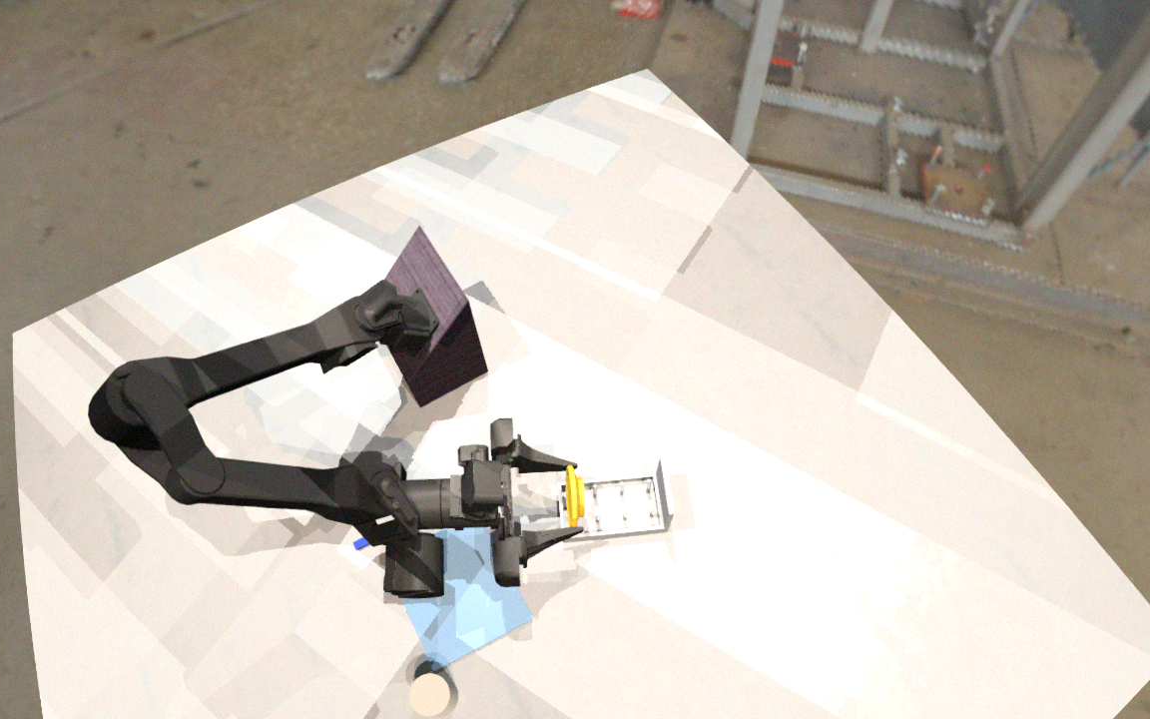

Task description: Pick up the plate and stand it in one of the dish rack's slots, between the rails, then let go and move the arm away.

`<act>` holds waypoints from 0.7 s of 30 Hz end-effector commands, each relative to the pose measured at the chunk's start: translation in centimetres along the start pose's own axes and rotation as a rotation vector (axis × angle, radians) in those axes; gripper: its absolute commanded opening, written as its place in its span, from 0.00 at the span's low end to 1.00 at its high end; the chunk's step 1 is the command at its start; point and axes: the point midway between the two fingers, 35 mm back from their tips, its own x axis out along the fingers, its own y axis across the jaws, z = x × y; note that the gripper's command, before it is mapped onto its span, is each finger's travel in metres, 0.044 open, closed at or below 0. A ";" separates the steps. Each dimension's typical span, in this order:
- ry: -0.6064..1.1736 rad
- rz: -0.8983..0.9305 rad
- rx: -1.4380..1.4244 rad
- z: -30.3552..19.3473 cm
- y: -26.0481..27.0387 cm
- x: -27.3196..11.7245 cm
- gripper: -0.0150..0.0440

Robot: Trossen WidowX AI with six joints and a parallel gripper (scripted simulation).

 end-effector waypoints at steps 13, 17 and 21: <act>0.000 0.002 -0.002 -1.3 0.3 1.7 0.25; 0.000 0.001 -0.002 -2.0 0.3 1.8 0.25; 0.008 0.006 0.008 -1.7 0.5 1.8 0.25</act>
